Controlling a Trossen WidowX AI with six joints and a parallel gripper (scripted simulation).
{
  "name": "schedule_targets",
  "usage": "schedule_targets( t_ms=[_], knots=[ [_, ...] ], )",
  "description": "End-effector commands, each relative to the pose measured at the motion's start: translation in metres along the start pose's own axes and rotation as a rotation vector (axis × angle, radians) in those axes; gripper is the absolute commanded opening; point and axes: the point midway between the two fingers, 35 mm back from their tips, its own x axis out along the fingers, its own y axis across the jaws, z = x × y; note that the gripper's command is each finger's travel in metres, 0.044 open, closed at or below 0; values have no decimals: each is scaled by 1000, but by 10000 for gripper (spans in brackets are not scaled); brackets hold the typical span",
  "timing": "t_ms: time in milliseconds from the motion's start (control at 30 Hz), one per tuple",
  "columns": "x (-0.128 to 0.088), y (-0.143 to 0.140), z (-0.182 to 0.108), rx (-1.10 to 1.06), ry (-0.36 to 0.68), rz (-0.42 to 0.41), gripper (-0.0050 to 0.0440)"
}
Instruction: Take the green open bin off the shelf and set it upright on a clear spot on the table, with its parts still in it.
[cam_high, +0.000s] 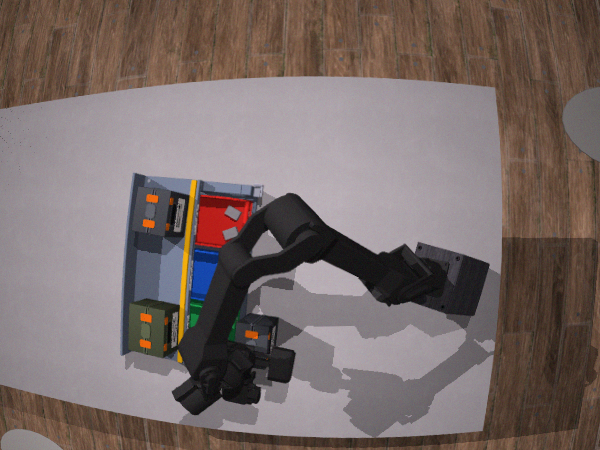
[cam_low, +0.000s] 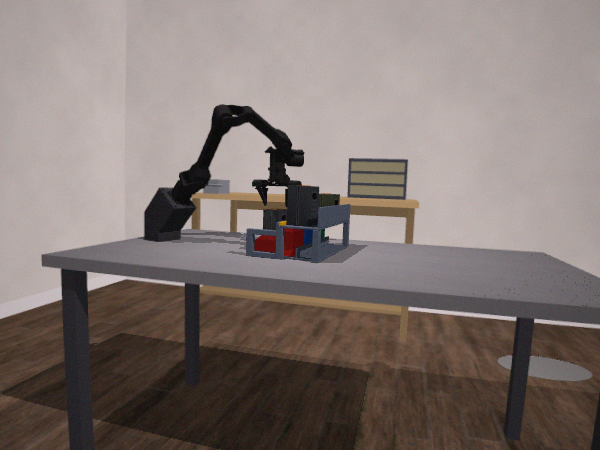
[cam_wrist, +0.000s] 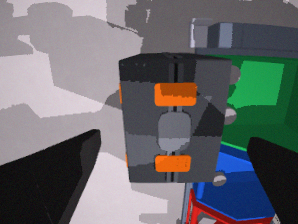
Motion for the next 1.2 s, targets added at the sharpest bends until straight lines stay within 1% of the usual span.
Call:
schedule_targets(
  t_ms=[0, 433, 467, 1000, 1033, 1167],
  knots=[
    [-4, -3, 0, -38, -15, -9, 440],
    [-4, -3, 0, -54, -16, -9, 440],
    [-4, -3, 0, -50, -14, -9, 425],
    [-4, -3, 0, -50, -14, -9, 425],
    [-4, -3, 0, -50, -14, -9, 440],
    [-4, -3, 0, -50, -14, -9, 440]
  ],
)
